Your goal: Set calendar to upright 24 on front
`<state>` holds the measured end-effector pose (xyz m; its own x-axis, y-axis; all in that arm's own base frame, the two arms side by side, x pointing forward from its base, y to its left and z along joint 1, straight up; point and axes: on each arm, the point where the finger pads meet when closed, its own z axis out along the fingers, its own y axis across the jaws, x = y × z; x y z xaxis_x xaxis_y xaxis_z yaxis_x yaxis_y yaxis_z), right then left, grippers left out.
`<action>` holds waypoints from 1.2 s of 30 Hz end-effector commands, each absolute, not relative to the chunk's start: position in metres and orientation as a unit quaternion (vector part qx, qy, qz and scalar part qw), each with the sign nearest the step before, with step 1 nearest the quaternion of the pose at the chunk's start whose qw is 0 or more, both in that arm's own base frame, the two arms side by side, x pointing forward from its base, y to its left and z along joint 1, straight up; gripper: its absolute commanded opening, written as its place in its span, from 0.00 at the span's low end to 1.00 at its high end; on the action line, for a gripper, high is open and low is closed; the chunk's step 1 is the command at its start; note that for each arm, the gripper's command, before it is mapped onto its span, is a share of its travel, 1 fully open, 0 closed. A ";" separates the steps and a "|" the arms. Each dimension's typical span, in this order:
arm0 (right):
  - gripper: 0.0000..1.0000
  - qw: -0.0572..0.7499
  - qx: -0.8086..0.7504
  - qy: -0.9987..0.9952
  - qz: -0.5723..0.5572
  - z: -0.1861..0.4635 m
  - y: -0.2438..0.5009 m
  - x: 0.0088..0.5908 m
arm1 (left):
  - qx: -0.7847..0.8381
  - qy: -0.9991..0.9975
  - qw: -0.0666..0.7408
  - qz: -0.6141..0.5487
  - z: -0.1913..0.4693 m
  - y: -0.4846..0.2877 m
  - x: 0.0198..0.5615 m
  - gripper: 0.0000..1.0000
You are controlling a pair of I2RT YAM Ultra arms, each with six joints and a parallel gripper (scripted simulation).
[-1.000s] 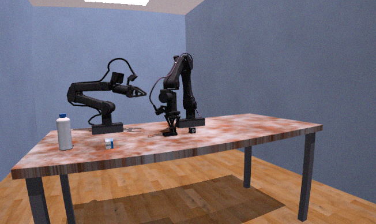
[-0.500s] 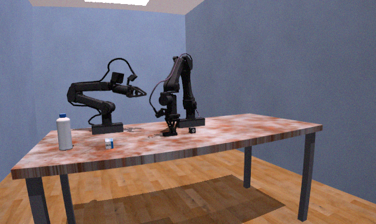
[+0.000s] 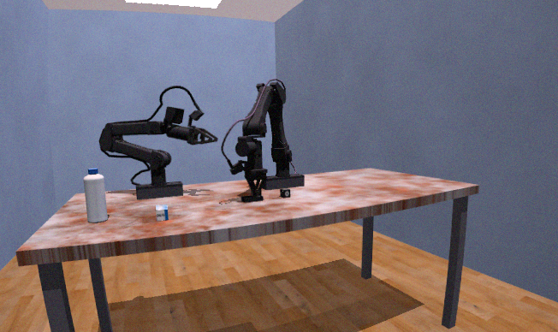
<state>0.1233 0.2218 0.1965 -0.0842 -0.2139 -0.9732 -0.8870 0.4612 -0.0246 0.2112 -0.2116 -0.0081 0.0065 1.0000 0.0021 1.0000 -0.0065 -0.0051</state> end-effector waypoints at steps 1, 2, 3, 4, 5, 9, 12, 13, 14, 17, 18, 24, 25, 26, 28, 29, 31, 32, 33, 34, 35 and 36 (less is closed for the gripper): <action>1.00 0.546 -0.412 0.656 0.321 0.209 0.221 0.121 | -0.710 -0.704 -0.013 0.000 -0.004 -0.213 0.213 0.26; 1.00 0.546 -0.412 0.656 0.321 0.209 0.221 0.121 | -0.710 -0.704 -0.013 0.000 -0.004 -0.213 0.213 0.15; 1.00 0.546 -0.412 0.656 0.321 0.209 0.221 0.121 | -0.710 -0.704 -0.013 0.000 -0.004 -0.213 0.213 0.03; 1.00 0.546 -0.412 0.656 0.321 0.209 0.221 0.121 | -0.710 -0.704 -0.013 0.000 -0.004 -0.213 0.212 0.00; 1.00 0.546 -0.412 0.656 0.321 0.209 0.221 0.121 | -0.710 -0.704 -0.013 0.000 -0.004 -0.213 0.212 0.00; 1.00 0.546 -0.412 0.656 0.321 0.209 0.221 0.121 | -0.710 -0.704 -0.011 0.000 0.009 -0.214 0.213 0.26; 1.00 0.546 -0.412 0.656 0.321 0.209 0.221 0.121 | -0.710 -0.704 -0.011 0.000 0.030 -0.214 0.213 0.26; 1.00 0.546 -0.412 0.656 0.321 0.209 0.221 0.121 | -0.710 -0.704 -0.011 0.000 0.038 -0.214 0.213 0.26; 1.00 0.546 -0.412 0.656 0.321 0.209 0.221 0.121 | -0.710 -0.704 -0.011 0.000 0.044 -0.214 0.213 0.26; 1.00 0.546 -0.412 0.656 0.321 0.209 0.221 0.121 | -0.710 -0.704 -0.011 0.000 0.048 -0.214 0.213 0.26; 1.00 0.546 -0.412 0.656 0.321 0.209 0.221 0.121 | -0.710 -0.704 -0.011 0.000 0.051 -0.214 0.213 0.26; 1.00 0.566 -0.360 0.682 0.291 0.214 0.211 0.139 | -0.729 -0.685 -0.017 -0.001 0.041 -0.213 0.239 0.26; 1.00 0.570 -0.345 0.690 0.281 0.214 0.208 0.143 | -0.729 -0.685 -0.017 -0.001 0.039 -0.212 0.247 0.26; 1.00 0.571 -0.334 0.700 0.270 0.212 0.207 0.147 | -0.728 -0.685 -0.017 -0.002 0.037 -0.210 0.255 0.26; 1.00 0.580 -0.309 0.709 0.256 0.214 0.205 0.152 | -0.726 -0.687 -0.020 -0.003 0.032 -0.206 0.274 0.26; 1.00 0.582 -0.298 0.714 0.248 0.213 0.204 0.154 | -0.725 -0.688 -0.022 -0.004 0.029 -0.204 0.285 0.26; 1.00 0.589 -0.275 0.724 0.231 0.213 0.201 0.156 | -0.722 -0.692 -0.020 -0.005 0.021 -0.195 0.304 0.26; 1.00 0.594 -0.257 0.731 0.216 0.213 0.197 0.161 | -0.719 -0.694 -0.018 -0.005 0.017 -0.190 0.314 0.26; 1.00 0.594 -0.257 0.731 0.216 0.213 0.197 0.161 | -0.719 -0.694 -0.018 -0.005 0.017 -0.190 0.314 0.26; 1.00 0.594 -0.257 0.731 0.216 0.213 0.197 0.161 | -0.719 -0.694 -0.018 -0.005 0.017 -0.190 0.314 0.26; 1.00 0.596 -0.252 0.732 0.212 0.213 0.198 0.158 | -0.717 -0.697 -0.011 -0.003 0.013 -0.184 0.320 0.26; 1.00 0.600 -0.242 0.735 0.204 0.213 0.197 0.159 | -0.715 -0.699 -0.010 -0.003 0.010 -0.180 0.326 0.26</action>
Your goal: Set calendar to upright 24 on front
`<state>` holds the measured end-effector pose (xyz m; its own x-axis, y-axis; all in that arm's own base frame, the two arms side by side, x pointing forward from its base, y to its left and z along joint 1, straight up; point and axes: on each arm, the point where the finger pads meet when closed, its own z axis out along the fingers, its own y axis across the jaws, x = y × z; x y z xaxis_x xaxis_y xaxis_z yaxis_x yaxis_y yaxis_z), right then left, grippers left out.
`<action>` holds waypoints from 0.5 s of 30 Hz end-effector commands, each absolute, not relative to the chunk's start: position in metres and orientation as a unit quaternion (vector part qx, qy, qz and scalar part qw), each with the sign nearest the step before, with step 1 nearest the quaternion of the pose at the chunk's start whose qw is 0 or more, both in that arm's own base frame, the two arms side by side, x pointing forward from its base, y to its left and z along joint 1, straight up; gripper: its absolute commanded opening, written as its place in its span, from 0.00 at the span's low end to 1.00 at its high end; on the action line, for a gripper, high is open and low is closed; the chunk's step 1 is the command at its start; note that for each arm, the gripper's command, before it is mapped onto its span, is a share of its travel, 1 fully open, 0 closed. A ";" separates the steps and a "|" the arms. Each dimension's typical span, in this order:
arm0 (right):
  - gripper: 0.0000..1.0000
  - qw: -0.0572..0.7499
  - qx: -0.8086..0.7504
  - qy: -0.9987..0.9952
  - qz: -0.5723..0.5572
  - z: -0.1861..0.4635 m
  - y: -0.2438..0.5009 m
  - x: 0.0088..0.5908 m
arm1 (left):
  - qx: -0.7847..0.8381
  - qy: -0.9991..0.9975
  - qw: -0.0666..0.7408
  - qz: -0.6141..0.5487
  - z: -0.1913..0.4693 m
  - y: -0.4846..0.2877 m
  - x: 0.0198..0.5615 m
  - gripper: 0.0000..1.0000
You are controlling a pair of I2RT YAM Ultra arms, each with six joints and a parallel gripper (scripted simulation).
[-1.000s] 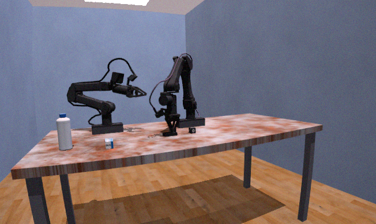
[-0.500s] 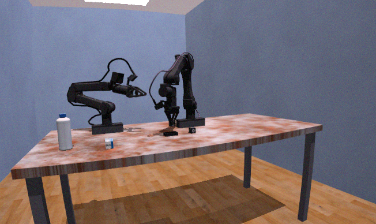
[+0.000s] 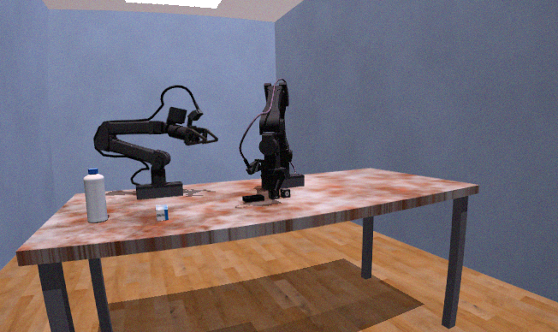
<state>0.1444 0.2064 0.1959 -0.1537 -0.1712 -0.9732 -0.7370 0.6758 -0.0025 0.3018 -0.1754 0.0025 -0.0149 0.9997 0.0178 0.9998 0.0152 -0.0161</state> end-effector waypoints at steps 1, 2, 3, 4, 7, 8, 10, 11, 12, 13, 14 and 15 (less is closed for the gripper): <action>1.00 0.602 -0.238 0.735 0.201 0.213 0.197 0.158 | -0.714 -0.701 -0.009 -0.003 0.008 -0.177 0.331 0.26; 1.00 0.605 -0.232 0.736 0.196 0.214 0.197 0.157 | -0.711 -0.703 -0.008 -0.003 0.005 -0.174 0.336 0.26; 1.00 0.607 -0.230 0.736 0.194 0.214 0.197 0.154 | -0.709 -0.705 -0.007 -0.003 0.003 -0.171 0.340 0.26; 1.00 0.608 -0.231 0.735 0.194 0.215 0.199 0.151 | -0.707 -0.707 -0.006 -0.002 0.002 -0.170 0.342 0.26; 1.00 0.611 -0.231 0.733 0.193 0.215 0.201 0.146 | -0.702 -0.712 -0.008 -0.003 0.003 -0.168 0.344 0.26; 1.00 0.611 -0.231 0.732 0.193 0.215 0.202 0.144 | -0.703 -0.711 -0.010 -0.004 0.004 -0.170 0.344 0.26; 1.00 0.610 -0.235 0.731 0.194 0.215 0.204 0.142 | -0.704 -0.710 -0.010 -0.004 0.004 -0.170 0.344 0.26; 1.00 0.607 -0.242 0.730 0.199 0.214 0.206 0.140 | -0.704 -0.710 -0.010 -0.004 0.004 -0.170 0.344 0.26; 1.00 0.607 -0.247 0.729 0.198 0.214 0.207 0.139 | -0.704 -0.710 -0.010 -0.004 0.004 -0.170 0.344 0.26; 1.00 0.606 -0.248 0.730 0.196 0.213 0.207 0.139 | -0.704 -0.710 -0.010 -0.004 0.004 -0.170 0.344 0.26; 1.00 0.606 -0.248 0.730 0.196 0.213 0.207 0.139 | -0.704 -0.710 -0.010 -0.004 0.004 -0.170 0.344 0.26; 1.00 0.606 -0.248 0.730 0.196 0.213 0.207 0.139 | -0.704 -0.710 -0.010 -0.004 0.004 -0.170 0.344 0.26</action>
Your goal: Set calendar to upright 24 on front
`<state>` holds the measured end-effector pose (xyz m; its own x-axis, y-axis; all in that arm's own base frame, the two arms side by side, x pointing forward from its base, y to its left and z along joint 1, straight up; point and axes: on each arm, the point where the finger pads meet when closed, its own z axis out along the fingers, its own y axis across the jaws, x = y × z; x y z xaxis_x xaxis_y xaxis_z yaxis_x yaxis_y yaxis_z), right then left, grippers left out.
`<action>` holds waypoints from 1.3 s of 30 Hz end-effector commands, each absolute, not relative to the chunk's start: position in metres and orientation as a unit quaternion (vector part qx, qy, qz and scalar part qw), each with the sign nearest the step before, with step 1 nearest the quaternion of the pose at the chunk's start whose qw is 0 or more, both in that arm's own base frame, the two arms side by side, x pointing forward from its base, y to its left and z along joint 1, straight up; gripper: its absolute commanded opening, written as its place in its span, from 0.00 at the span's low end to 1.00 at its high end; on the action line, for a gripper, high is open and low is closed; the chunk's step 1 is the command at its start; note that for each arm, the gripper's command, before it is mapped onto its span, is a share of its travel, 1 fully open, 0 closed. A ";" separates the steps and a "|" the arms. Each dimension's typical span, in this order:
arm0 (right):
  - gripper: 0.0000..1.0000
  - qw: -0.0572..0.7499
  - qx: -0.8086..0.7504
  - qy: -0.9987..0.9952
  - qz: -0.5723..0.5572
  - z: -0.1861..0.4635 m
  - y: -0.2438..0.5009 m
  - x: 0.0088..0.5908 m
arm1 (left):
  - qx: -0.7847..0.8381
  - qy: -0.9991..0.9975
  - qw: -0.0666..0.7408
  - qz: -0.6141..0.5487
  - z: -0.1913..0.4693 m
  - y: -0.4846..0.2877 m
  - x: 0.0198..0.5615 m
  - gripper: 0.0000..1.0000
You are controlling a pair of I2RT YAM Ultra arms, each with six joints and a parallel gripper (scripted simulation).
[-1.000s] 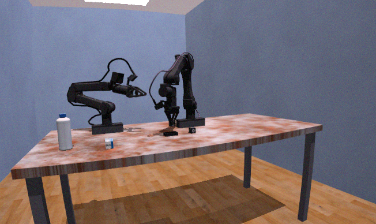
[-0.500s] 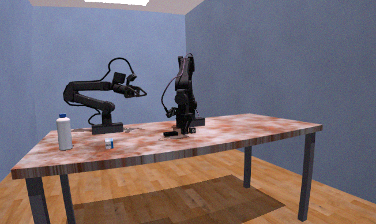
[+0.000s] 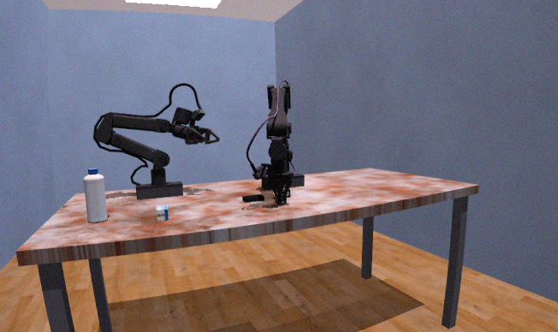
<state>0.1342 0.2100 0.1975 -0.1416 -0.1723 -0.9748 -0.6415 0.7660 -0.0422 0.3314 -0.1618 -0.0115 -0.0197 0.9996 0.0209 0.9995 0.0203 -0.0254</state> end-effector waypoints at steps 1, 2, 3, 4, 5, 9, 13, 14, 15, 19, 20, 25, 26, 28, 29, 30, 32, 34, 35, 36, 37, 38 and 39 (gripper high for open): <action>1.00 0.606 -0.250 0.730 0.194 0.212 0.206 0.139 | -0.704 -0.710 -0.010 -0.004 0.004 -0.170 0.344 0.26; 1.00 0.606 -0.250 0.730 0.194 0.212 0.206 0.139 | -0.704 -0.710 -0.010 -0.004 0.004 -0.170 0.344 0.26; 1.00 0.606 -0.250 0.730 0.194 0.212 0.206 0.139 | -0.704 -0.710 -0.010 -0.004 0.004 -0.170 0.344 0.26; 1.00 0.606 -0.250 0.730 0.194 0.212 0.206 0.139 | -0.709 -0.705 -0.009 0.001 0.008 -0.174 0.341 0.26; 1.00 0.606 -0.250 0.730 0.194 0.212 0.206 0.139 | -0.706 -0.708 -0.005 0.002 0.007 -0.175 0.341 0.26; 1.00 0.606 -0.250 0.730 0.194 0.212 0.206 0.139 | -0.705 -0.709 -0.004 0.003 0.006 -0.178 0.343 0.26; 1.00 0.606 -0.250 0.730 0.194 0.212 0.206 0.139 | -0.705 -0.710 -0.001 0.002 -0.001 -0.177 0.344 0.26; 1.00 0.606 -0.250 0.730 0.194 0.212 0.206 0.139 | -0.704 -0.710 -0.005 0.001 -0.002 -0.177 0.346 0.26; 1.00 0.606 -0.250 0.730 0.194 0.212 0.206 0.139 | -0.704 -0.710 -0.007 0.000 -0.003 -0.178 0.347 0.26; 1.00 0.606 -0.250 0.730 0.194 0.212 0.206 0.139 | -0.704 -0.710 -0.012 -0.001 -0.002 -0.179 0.348 0.26; 1.00 0.606 -0.250 0.730 0.194 0.212 0.206 0.139 | -0.704 -0.710 -0.012 -0.001 -0.003 -0.179 0.348 0.26; 1.00 0.606 -0.250 0.730 0.194 0.212 0.206 0.139 | -0.704 -0.710 -0.016 -0.002 -0.002 -0.177 0.349 0.26; 1.00 0.606 -0.250 0.730 0.194 0.212 0.206 0.139 | -0.704 -0.710 -0.016 -0.002 -0.002 -0.177 0.349 0.26; 1.00 0.606 -0.250 0.730 0.194 0.212 0.206 0.139 | -0.704 -0.710 -0.011 -0.001 -0.006 -0.174 0.344 0.26; 1.00 0.606 -0.250 0.730 0.194 0.212 0.206 0.139 | -0.704 -0.710 -0.011 -0.001 -0.006 -0.174 0.344 0.26; 1.00 0.606 -0.250 0.730 0.194 0.212 0.206 0.139 | -0.705 -0.710 -0.011 -0.001 -0.007 -0.173 0.344 0.26; 1.00 0.606 -0.250 0.730 0.194 0.212 0.206 0.139 | -0.705 -0.709 -0.011 -0.001 -0.008 -0.171 0.344 0.26; 1.00 0.606 -0.250 0.730 0.194 0.212 0.206 0.139 | -0.705 -0.709 -0.011 -0.001 -0.008 -0.171 0.344 0.26; 1.00 0.606 -0.250 0.730 0.194 0.212 0.206 0.139 | -0.704 -0.710 -0.011 -0.001 -0.008 -0.171 0.344 0.26; 1.00 0.606 -0.250 0.730 0.194 0.212 0.206 0.139 | -0.704 -0.710 -0.011 -0.001 -0.009 -0.171 0.343 0.26; 1.00 0.606 -0.250 0.730 0.194 0.212 0.206 0.139 | -0.704 -0.710 -0.011 -0.001 -0.009 -0.170 0.343 0.26; 1.00 0.606 -0.250 0.730 0.194 0.212 0.206 0.139 | -0.704 -0.710 -0.011 -0.001 -0.010 -0.169 0.343 0.26; 1.00 0.606 -0.250 0.730 0.194 0.212 0.206 0.139 | -0.703 -0.711 -0.011 -0.001 -0.010 -0.169 0.343 0.26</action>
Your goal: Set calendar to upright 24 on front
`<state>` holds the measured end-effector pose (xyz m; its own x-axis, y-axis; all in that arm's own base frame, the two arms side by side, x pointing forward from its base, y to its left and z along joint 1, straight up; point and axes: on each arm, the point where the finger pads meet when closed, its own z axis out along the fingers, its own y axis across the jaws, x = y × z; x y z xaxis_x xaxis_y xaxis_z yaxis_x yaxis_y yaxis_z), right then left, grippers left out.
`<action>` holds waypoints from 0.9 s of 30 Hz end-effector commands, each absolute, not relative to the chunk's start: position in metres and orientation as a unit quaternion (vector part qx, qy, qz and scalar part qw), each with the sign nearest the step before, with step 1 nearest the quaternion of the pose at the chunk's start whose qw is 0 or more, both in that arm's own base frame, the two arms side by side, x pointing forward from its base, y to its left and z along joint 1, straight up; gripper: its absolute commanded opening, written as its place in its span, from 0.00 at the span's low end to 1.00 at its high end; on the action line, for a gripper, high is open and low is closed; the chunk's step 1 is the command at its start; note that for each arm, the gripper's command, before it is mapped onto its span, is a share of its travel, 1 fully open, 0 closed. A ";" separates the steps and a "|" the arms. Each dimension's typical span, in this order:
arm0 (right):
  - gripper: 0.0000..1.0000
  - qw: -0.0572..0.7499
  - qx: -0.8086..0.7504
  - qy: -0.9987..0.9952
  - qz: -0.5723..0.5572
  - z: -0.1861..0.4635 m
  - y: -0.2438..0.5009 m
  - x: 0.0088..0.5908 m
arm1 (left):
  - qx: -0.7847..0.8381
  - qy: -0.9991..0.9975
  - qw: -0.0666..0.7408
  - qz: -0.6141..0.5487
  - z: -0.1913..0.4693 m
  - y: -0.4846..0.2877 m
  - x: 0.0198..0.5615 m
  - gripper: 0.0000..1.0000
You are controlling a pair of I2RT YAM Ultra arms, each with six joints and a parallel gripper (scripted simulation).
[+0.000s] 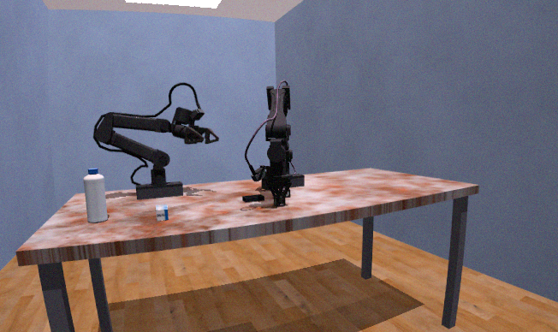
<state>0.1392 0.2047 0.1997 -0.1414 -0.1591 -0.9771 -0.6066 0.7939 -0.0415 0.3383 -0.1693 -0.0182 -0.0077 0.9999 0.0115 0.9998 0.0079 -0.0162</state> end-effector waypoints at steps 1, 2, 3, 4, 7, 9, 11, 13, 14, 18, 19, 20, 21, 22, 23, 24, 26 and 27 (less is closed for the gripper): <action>1.00 0.606 -0.250 0.730 0.194 0.212 0.206 0.139 | -0.703 -0.711 -0.011 -0.001 -0.011 -0.169 0.343 0.26; 1.00 0.606 -0.250 0.730 0.194 0.212 0.206 0.139 | -0.704 -0.711 -0.011 -0.001 -0.011 -0.169 0.342 0.26; 1.00 0.606 -0.250 0.730 0.194 0.212 0.206 0.139 | -0.703 -0.711 -0.011 -0.001 -0.011 -0.169 0.342 0.26; 1.00 0.606 -0.250 0.730 0.194 0.212 0.206 0.139 | -0.703 -0.711 -0.011 -0.001 -0.011 -0.169 0.342 0.26; 1.00 0.606 -0.250 0.730 0.194 0.212 0.206 0.139 | -0.702 -0.712 -0.012 -0.001 -0.010 -0.169 0.342 0.54; 1.00 0.606 -0.250 0.730 0.194 0.212 0.206 0.139 | -0.702 -0.712 -0.016 -0.003 -0.007 -0.172 0.341 0.56; 1.00 0.606 -0.250 0.730 0.194 0.212 0.206 0.139 | -0.702 -0.711 -0.018 -0.003 -0.005 -0.174 0.340 0.56; 1.00 0.606 -0.250 0.730 0.194 0.212 0.206 0.139 | -0.704 -0.710 -0.020 -0.004 -0.003 -0.176 0.340 0.56; 1.00 0.606 -0.250 0.730 0.194 0.212 0.206 0.139 | -0.703 -0.710 -0.023 -0.005 -0.001 -0.176 0.340 0.56; 1.00 0.606 -0.250 0.730 0.194 0.212 0.206 0.139 | -0.704 -0.710 -0.032 -0.006 0.010 -0.180 0.341 0.56; 1.00 0.606 -0.250 0.730 0.194 0.212 0.206 0.139 | -0.704 -0.710 -0.031 -0.006 0.014 -0.180 0.341 0.56; 1.00 0.606 -0.250 0.730 0.194 0.212 0.206 0.139 | -0.704 -0.710 -0.031 -0.006 0.017 -0.180 0.341 0.56; 1.00 0.606 -0.250 0.730 0.194 0.212 0.206 0.139 | -0.704 -0.709 -0.031 -0.006 0.020 -0.180 0.341 0.56; 1.00 0.606 -0.250 0.730 0.194 0.212 0.206 0.139 | -0.705 -0.709 -0.031 -0.006 0.023 -0.180 0.341 0.56; 1.00 0.606 -0.250 0.730 0.194 0.212 0.206 0.139 | -0.705 -0.709 -0.031 -0.006 0.026 -0.180 0.341 0.56; 1.00 0.606 -0.250 0.730 0.194 0.212 0.206 0.139 | -0.704 -0.709 -0.031 -0.006 0.026 -0.179 0.341 0.56; 1.00 0.606 -0.250 0.730 0.194 0.212 0.206 0.139 | -0.705 -0.709 -0.031 -0.007 0.029 -0.180 0.341 0.78; 1.00 0.606 -0.250 0.730 0.194 0.212 0.206 0.139 | -0.705 -0.709 -0.031 -0.007 0.034 -0.180 0.341 0.90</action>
